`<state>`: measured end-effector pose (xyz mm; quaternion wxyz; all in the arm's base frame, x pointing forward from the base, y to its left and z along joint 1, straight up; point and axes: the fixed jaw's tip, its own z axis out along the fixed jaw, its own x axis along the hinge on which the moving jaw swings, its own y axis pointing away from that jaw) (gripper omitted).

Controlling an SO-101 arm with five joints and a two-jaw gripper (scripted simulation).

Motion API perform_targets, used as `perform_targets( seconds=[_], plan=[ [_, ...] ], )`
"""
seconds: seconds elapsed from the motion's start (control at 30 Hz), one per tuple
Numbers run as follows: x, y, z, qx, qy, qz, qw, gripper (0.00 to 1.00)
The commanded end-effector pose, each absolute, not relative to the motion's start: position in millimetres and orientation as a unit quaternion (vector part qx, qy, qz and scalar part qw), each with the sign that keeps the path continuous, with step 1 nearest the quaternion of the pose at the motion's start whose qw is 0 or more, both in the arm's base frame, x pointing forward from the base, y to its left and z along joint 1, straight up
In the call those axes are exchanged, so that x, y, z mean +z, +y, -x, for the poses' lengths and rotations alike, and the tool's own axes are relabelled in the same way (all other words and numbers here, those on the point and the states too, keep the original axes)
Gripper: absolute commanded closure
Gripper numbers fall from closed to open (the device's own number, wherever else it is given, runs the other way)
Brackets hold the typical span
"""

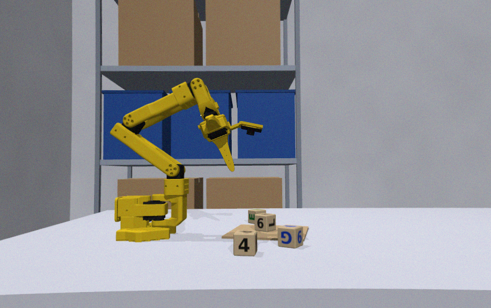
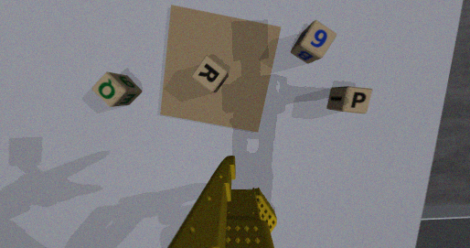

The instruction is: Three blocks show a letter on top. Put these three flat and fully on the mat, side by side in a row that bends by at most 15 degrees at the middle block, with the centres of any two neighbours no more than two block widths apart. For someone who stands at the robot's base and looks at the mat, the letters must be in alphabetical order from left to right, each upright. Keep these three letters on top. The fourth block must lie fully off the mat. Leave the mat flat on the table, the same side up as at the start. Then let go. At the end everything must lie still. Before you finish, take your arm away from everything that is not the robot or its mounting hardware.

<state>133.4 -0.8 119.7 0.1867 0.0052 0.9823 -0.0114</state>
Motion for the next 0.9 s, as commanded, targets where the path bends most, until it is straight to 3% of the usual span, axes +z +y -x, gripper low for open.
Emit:
perform_targets(
  seconds=[0.0, 0.87],
  plan=[
    [131.0, 0.0, -137.8, -0.013, 0.976, 0.002, 0.217, 0.0],
    [132.6, 6.4, -142.6, -0.006, 0.978, 0.021, 0.208, 0.04]
  ],
)
